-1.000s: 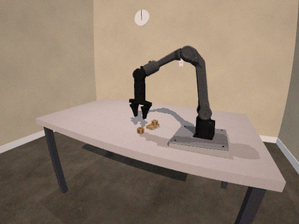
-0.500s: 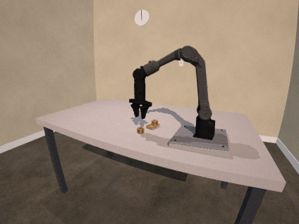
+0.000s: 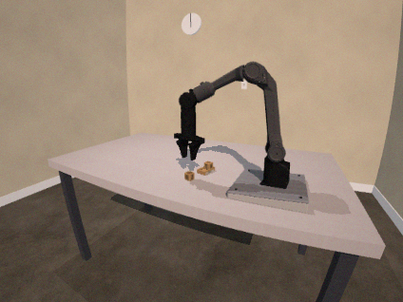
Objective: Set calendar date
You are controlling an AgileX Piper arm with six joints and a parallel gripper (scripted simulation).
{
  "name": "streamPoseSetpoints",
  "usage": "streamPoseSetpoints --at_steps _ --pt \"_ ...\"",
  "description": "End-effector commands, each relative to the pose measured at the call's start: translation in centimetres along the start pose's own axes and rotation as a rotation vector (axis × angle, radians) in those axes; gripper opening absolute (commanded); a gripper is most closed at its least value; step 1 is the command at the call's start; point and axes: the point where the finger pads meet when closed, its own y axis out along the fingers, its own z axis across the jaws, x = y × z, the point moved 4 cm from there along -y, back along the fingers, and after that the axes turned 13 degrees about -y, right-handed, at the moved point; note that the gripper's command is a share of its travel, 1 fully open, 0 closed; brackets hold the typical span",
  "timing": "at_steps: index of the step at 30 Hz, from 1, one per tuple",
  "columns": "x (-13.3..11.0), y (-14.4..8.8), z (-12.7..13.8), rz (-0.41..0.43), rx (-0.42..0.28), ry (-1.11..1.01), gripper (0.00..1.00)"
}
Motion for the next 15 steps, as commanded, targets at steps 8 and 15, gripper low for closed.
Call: streamPoseSetpoints --at_steps 8,15 --pt "-0.02 0.36 0.04 -0.001 0.004 0.002 0.59" --pt "-0.03 0.73 0.05 -0.001 0.005 0.001 0.59"
